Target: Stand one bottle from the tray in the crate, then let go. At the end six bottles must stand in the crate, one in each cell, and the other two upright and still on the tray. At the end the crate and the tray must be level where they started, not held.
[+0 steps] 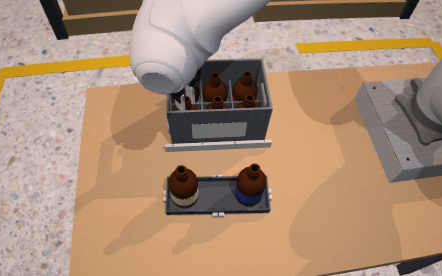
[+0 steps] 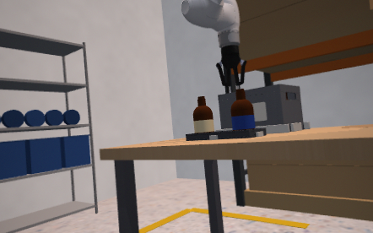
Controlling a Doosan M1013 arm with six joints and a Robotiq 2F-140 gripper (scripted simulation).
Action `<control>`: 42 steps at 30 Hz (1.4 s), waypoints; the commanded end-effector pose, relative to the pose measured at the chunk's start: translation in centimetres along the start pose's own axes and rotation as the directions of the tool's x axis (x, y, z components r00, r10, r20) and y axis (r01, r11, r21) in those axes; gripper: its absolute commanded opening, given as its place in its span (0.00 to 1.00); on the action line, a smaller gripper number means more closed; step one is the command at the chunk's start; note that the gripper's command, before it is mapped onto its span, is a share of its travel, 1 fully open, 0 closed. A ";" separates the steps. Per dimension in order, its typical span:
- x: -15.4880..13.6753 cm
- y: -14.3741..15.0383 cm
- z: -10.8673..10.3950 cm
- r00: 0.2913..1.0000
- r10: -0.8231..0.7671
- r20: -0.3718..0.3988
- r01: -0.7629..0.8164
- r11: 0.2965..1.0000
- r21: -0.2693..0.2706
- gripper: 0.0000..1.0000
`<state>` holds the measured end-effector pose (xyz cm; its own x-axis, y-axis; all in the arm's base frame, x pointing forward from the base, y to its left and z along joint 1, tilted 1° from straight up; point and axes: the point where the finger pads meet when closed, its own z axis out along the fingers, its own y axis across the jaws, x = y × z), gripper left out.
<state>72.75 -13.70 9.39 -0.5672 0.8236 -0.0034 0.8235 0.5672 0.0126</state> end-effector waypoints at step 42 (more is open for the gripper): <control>0.2 0.1 0.3 1.000 -0.001 -0.001 0.001 1.000 0.000 0.38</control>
<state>72.74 -13.70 9.39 -0.5672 0.8236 -0.0033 0.8235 0.5672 0.0126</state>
